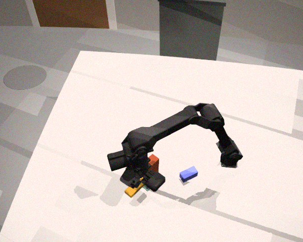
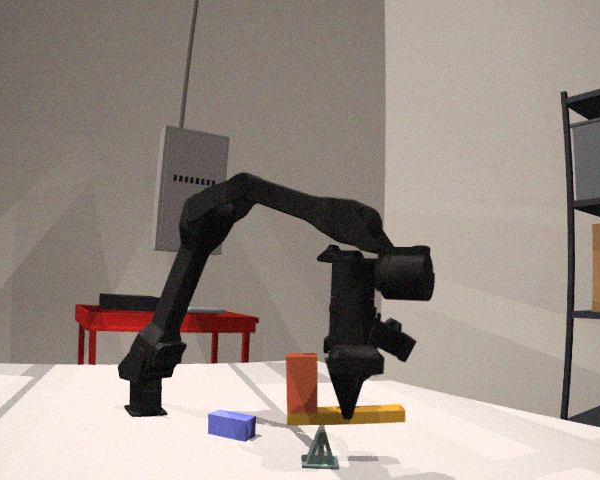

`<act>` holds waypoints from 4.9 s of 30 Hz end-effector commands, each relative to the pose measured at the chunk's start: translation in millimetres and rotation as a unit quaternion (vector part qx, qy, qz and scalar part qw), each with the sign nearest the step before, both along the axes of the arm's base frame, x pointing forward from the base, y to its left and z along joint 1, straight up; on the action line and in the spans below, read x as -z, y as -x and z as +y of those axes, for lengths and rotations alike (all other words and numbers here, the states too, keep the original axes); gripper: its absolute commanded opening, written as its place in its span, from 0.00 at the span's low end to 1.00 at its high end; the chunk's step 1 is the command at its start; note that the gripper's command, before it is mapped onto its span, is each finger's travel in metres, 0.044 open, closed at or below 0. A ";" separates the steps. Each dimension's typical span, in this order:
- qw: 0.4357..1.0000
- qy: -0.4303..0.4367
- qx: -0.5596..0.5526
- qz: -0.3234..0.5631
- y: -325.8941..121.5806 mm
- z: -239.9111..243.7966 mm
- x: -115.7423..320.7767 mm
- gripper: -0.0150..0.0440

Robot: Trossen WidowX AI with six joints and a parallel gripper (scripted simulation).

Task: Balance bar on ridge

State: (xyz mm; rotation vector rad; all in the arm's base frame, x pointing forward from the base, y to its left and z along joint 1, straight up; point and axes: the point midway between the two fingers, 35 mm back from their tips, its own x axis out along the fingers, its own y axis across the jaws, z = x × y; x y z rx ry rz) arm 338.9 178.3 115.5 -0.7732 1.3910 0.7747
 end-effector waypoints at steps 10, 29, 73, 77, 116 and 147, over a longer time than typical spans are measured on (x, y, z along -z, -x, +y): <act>1.000 0.001 0.002 0.000 -0.2 -0.2 1.7 0.25; 1.000 0.001 0.002 0.000 -0.2 -0.3 3.2 0.25; 1.000 0.001 0.002 0.000 -0.1 -0.5 6.9 0.25; 1.000 0.001 0.002 0.000 0.0 -0.5 7.3 0.25; 1.000 0.001 0.002 0.000 0.0 -0.3 10.5 0.25; 1.000 0.001 0.002 0.000 -0.2 0.1 13.1 0.25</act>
